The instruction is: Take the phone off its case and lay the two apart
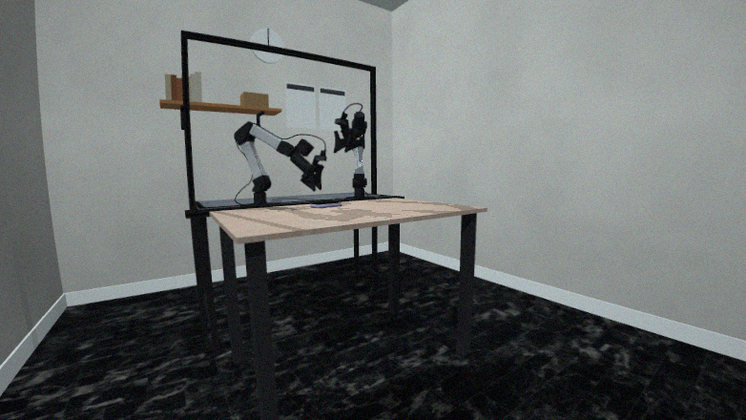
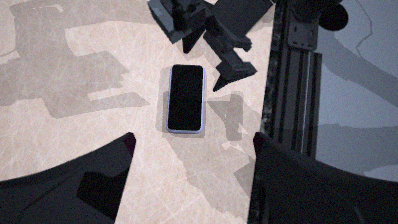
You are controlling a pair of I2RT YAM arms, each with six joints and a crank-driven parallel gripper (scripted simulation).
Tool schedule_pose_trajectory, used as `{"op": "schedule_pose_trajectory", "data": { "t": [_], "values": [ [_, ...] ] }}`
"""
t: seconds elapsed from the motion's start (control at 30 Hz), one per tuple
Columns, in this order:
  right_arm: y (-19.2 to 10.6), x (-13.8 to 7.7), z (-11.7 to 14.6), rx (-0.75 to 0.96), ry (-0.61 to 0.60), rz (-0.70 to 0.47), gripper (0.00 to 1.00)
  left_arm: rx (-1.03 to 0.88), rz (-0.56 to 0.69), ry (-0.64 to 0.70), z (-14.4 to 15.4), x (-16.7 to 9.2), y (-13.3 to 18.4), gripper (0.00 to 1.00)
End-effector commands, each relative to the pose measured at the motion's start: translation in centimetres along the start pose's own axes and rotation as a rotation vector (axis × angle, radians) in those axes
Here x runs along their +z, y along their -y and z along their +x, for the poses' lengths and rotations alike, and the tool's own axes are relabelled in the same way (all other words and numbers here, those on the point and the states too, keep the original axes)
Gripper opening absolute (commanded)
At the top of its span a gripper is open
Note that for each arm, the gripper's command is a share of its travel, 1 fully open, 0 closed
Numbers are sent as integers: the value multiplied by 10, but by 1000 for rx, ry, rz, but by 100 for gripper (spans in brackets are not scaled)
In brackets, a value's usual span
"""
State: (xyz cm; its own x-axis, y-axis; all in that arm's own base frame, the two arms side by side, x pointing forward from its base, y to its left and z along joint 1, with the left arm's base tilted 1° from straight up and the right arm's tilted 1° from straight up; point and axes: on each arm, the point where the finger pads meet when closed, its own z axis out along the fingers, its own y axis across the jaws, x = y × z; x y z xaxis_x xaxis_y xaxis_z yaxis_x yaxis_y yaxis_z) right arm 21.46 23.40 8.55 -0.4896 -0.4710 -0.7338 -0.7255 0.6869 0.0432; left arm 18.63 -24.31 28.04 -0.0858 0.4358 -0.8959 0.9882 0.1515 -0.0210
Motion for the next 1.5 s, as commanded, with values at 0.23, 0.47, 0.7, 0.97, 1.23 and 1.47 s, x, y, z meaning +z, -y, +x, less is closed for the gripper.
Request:
{"op": "schedule_pose_trajectory", "data": {
  "t": [0.23,0.47,0.7,0.97,1.23,1.47],
  "values": [
    [-3,16,-7,-116,-44,-21,100,8,-5,13,-5,-3,0,100],
    [11,23,2,-242,-217,-25,100,8,-5,13,-5,-3,0,100],
    [29,33,0,-434,-451,-77,100,8,-5,13,-5,-3,0,100],
    [39,46,-8,-564,-595,-144,100,8,-5,13,-5,-3,0,100],
    [24,60,-6,-718,-712,-298,100,8,-5,13,-5,-3,0,100],
    [15,65,1,-807,-768,-330,100,8,-5,13,-5,-3,0,100]
  ]
}}
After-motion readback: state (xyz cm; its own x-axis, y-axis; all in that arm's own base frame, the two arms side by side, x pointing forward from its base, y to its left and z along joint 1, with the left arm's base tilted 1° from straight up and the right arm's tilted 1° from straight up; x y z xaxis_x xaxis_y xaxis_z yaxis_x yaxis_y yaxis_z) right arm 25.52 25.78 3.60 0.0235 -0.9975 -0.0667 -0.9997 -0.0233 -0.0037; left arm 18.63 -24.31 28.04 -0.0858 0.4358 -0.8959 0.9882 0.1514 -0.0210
